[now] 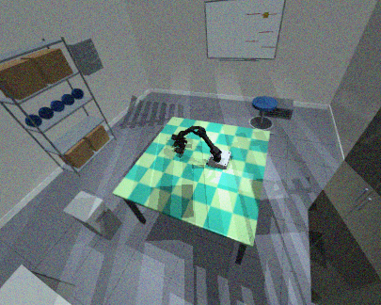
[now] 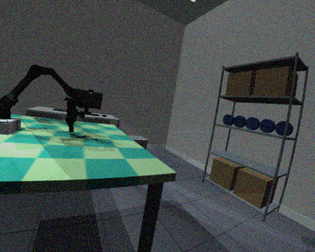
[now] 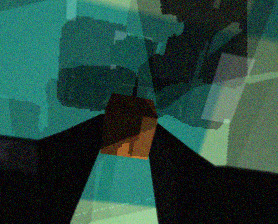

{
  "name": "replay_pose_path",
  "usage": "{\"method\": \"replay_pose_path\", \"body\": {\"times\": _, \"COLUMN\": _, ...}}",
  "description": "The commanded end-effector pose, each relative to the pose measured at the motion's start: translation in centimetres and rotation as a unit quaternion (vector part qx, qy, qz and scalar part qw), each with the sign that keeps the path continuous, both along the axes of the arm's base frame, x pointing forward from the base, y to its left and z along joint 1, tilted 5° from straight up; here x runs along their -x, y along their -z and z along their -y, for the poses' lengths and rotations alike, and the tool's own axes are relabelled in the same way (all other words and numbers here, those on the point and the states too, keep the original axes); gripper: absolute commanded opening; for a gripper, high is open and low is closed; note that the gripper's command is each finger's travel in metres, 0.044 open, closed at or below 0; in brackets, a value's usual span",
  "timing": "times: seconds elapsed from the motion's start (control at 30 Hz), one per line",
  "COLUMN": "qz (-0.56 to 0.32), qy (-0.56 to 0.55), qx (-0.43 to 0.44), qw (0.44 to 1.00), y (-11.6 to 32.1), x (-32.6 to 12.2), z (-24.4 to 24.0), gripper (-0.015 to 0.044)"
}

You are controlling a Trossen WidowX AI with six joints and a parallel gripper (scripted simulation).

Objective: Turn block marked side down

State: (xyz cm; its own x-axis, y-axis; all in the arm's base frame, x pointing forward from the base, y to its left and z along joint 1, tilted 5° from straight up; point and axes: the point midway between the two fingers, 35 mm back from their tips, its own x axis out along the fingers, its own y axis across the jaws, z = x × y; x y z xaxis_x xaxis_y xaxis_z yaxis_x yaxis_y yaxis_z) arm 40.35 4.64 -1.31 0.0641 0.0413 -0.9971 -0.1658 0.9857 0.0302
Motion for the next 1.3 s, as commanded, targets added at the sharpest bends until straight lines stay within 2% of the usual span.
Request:
{"method": "replay_pose_path", "body": {"times": 0.0, "qz": 0.027, "qy": 0.002, "qx": -0.006, "qw": 1.0, "y": -0.1, "x": -0.2, "z": -0.1, "gripper": 0.0}}
{"method": "replay_pose_path", "body": {"times": 0.8, "qz": 0.191, "qy": 0.007, "qx": -0.033, "qw": 0.981, "y": 0.1, "x": 0.5, "z": 0.0, "gripper": 0.0}}
{"method": "replay_pose_path", "body": {"times": 0.97, "qz": 0.202, "qy": 0.007, "qx": -0.035, "qw": 0.979, "y": 0.1, "x": 0.6, "z": 0.0, "gripper": 0.0}}
{"method": "replay_pose_path", "body": {"times": 1.27, "qz": 0.263, "qy": 0.01, "qx": -0.045, "qw": 0.964, "y": 1.9, "x": -0.2, "z": 0.0, "gripper": 0.0}}
